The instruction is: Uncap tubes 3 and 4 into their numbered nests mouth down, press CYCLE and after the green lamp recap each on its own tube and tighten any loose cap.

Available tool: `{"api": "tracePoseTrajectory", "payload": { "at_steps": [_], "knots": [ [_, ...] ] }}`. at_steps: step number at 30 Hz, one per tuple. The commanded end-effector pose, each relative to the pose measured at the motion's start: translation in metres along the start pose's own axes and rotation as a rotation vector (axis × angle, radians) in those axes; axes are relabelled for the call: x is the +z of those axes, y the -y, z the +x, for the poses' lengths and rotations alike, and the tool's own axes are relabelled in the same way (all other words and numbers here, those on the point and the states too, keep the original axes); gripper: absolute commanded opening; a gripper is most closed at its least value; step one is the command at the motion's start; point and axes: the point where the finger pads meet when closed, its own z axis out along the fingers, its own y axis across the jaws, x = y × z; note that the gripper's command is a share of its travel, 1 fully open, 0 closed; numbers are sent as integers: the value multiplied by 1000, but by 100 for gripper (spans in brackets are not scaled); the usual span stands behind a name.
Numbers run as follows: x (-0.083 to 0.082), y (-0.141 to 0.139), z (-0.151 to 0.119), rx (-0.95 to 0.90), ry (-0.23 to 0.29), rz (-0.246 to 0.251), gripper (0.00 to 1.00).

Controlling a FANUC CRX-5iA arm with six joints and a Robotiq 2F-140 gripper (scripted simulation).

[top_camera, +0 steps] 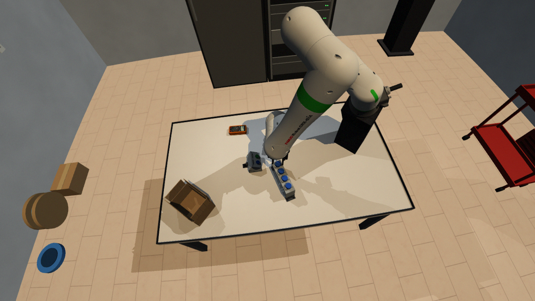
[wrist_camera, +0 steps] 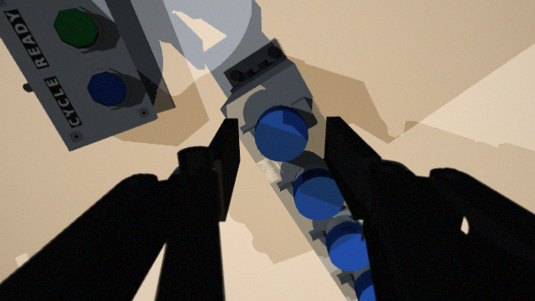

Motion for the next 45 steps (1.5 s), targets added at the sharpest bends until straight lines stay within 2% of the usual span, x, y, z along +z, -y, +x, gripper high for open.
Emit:
{"api": "tracePoseTrajectory", "payload": {
  "at_steps": [1, 7, 10, 14, 17, 19, 21, 24, 34, 45],
  "knots": [
    [-12, 1, 0, 0, 0, 1, 41],
    [-27, 1, 0, 0, 0, 1, 41],
    [-28, 1, 0, 0, 0, 1, 41],
    [-27, -16, -29, -310, 0, 1, 41],
    [-27, -23, -41, -449, 0, 1, 41],
    [-27, -23, -41, -449, 0, 1, 41],
    [-27, -31, -56, -637, 0, 1, 41],
    [-27, -42, -74, -768, 0, 1, 41],
    [-27, -74, -130, -768, 0, 1, 41],
    [-27, -77, -136, -768, 0, 1, 41]
  ]
}}
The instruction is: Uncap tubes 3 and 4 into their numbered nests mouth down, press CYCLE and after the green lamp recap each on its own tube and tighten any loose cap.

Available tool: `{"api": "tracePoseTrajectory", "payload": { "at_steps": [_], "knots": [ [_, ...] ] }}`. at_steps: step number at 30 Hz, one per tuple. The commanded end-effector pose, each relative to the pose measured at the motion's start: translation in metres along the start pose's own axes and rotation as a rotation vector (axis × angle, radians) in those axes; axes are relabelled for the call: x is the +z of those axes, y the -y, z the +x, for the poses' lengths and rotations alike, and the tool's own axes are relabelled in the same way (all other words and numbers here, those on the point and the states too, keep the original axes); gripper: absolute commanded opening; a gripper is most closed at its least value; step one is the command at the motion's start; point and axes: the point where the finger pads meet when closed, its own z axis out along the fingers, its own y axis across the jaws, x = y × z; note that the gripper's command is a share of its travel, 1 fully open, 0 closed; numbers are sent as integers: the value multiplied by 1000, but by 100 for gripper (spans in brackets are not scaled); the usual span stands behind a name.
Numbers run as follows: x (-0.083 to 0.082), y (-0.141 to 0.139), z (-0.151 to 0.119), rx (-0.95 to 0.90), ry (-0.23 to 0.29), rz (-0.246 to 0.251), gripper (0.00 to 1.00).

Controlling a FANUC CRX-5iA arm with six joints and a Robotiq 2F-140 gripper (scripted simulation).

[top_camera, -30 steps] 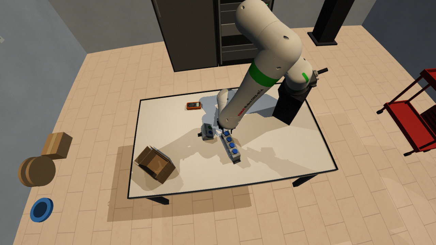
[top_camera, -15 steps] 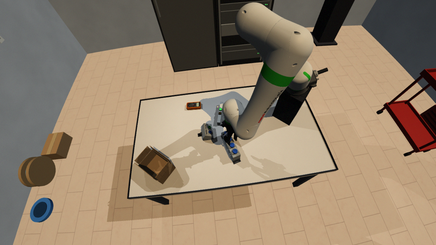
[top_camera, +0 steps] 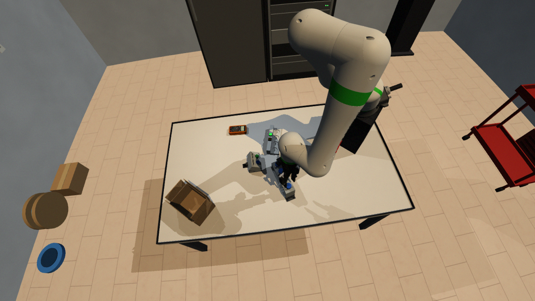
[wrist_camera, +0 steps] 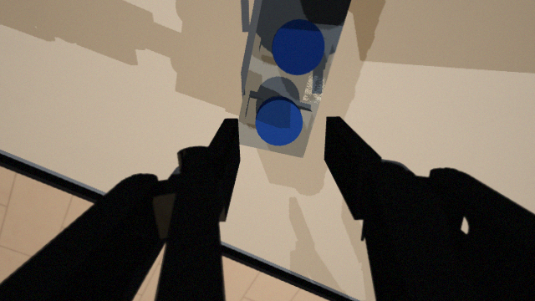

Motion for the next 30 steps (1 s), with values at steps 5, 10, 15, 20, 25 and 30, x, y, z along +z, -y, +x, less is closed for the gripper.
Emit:
{"api": "tracePoseTrajectory", "payload": {
  "at_steps": [5, 10, 15, 20, 25, 30],
  "knots": [
    [14, 1, 0, 2, -22, 2, 41],
    [23, 1, 0, 2, -22, 2, 41],
    [35, 1, 1, 2, -22, 2, 41],
    [35, 1, 1, 2, -22, 2, 41],
    [36, 1, 1, 2, -22, 2, 41],
    [38, 1, 0, 2, -22, 2, 41]
  ]
}}
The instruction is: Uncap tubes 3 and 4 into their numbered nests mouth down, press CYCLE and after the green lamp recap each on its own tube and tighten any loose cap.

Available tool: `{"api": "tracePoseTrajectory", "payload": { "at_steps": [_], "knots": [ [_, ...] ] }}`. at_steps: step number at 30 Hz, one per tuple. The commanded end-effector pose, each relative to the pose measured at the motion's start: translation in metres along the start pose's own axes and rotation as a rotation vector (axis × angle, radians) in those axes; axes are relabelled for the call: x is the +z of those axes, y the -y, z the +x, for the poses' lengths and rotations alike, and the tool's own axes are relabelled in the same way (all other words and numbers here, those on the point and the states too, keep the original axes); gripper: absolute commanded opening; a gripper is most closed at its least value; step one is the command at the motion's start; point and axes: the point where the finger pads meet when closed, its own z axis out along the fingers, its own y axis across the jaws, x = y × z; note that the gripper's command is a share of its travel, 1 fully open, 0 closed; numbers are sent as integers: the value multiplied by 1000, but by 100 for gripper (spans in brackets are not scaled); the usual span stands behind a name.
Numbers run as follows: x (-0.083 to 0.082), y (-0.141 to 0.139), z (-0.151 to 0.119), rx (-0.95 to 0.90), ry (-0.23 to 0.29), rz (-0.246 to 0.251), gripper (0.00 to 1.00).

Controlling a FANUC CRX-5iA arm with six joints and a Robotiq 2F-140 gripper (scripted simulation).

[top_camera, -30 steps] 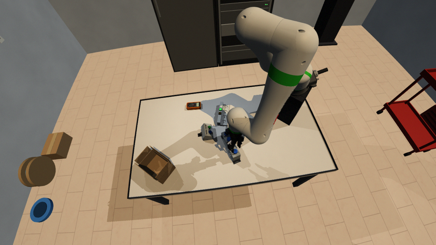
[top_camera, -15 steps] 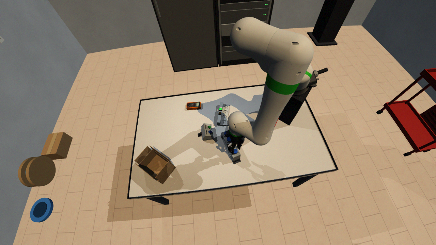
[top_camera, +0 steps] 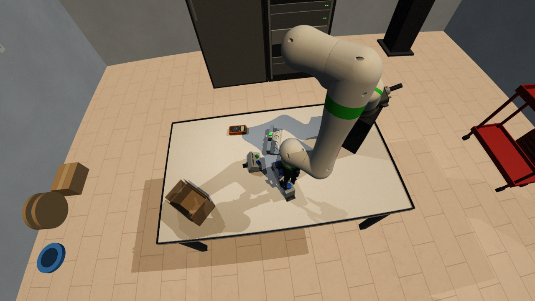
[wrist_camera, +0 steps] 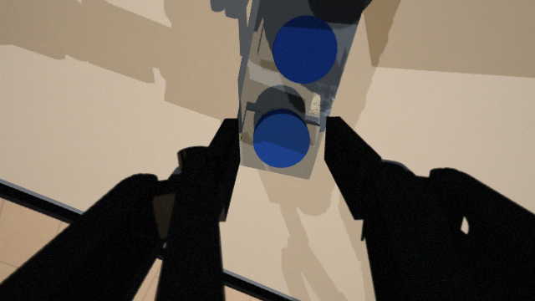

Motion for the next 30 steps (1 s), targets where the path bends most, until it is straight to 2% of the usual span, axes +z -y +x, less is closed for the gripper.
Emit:
{"api": "tracePoseTrajectory", "payload": {
  "at_steps": [1, 18, 19, 30],
  "knots": [
    [1, 1, 0, 0, 0, 2, 41],
    [7, 1, 0, 0, 0, 2, 41],
    [7, 1, 0, 0, 0, 2, 30],
    [7, 1, 0, 0, 0, 2, 30]
  ]
}}
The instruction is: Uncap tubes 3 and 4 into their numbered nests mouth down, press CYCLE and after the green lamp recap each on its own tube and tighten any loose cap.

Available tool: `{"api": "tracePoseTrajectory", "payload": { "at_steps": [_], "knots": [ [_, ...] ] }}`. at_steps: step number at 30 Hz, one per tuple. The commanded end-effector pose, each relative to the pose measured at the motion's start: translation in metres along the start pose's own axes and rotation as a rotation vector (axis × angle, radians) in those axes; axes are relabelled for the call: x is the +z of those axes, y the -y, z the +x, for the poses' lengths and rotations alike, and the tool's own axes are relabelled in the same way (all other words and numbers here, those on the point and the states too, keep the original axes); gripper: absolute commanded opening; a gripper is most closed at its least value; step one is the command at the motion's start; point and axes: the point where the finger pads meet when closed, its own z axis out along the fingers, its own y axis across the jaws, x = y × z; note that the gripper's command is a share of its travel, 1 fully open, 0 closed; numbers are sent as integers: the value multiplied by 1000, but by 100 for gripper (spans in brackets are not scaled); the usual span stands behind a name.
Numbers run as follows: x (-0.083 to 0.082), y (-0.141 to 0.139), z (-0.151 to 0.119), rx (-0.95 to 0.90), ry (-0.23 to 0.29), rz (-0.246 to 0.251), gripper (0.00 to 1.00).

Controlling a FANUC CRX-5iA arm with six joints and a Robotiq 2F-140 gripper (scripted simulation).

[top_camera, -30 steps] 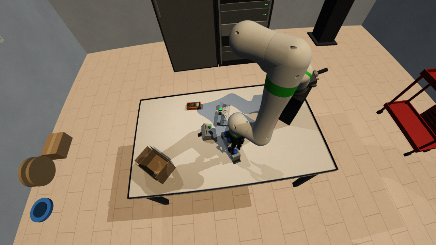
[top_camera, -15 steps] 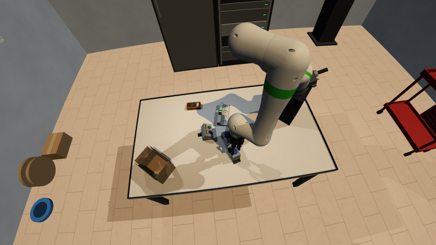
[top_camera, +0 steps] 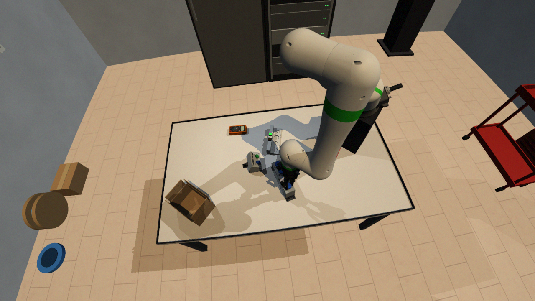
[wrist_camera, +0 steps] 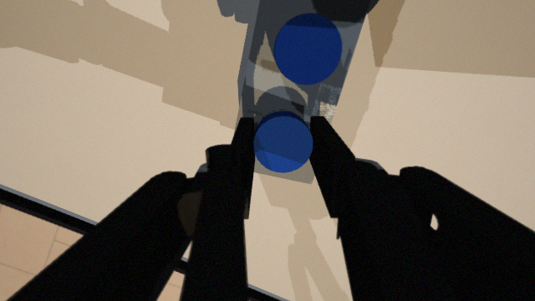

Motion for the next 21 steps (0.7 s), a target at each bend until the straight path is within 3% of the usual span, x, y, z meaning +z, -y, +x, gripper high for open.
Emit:
{"api": "tracePoseTrajectory", "payload": {
  "at_steps": [1, 21],
  "knots": [
    [0, 1, 0, 0, 0, 2, 30],
    [0, 1, 0, 320, 0, 1, 30]
  ]
}}
